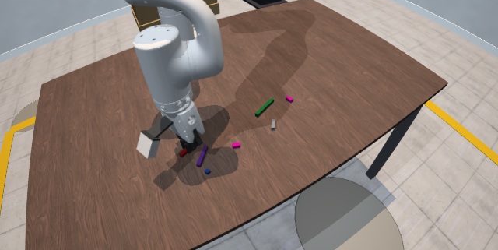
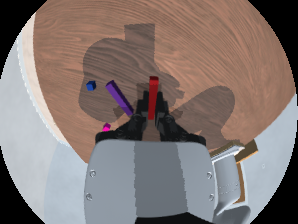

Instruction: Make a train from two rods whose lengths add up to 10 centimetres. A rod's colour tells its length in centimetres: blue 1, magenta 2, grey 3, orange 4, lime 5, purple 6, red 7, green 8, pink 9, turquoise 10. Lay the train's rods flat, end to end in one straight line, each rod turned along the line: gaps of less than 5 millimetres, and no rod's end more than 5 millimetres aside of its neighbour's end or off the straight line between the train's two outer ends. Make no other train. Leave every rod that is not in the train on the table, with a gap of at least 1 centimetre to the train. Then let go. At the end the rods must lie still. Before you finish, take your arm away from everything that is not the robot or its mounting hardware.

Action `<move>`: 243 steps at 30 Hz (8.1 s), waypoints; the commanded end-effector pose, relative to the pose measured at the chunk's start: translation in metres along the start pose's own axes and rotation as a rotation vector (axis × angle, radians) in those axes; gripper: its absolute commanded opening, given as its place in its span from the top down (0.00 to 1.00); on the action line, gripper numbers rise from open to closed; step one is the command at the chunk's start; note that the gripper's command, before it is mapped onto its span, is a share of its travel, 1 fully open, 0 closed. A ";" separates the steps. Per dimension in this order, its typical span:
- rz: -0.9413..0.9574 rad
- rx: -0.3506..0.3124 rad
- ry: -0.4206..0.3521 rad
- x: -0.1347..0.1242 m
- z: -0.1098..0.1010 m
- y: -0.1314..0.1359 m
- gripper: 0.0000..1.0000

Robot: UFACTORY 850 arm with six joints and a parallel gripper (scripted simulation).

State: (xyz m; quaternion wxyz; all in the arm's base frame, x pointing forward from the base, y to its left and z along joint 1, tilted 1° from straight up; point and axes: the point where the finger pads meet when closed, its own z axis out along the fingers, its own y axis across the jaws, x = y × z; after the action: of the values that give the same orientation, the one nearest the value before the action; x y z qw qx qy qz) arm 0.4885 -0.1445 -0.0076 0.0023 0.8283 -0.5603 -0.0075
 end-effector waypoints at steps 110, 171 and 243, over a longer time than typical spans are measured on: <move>-0.541 0.001 0.002 -0.150 -0.012 -0.157 0.96; -0.541 0.001 0.002 -0.150 0.000 -0.157 0.96; -0.541 0.001 0.002 -0.150 -0.049 -0.156 0.76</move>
State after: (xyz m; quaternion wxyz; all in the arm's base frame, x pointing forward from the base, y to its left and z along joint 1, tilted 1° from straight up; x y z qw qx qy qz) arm 0.5787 0.0525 0.0310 0.0001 0.9479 -0.3184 -0.0066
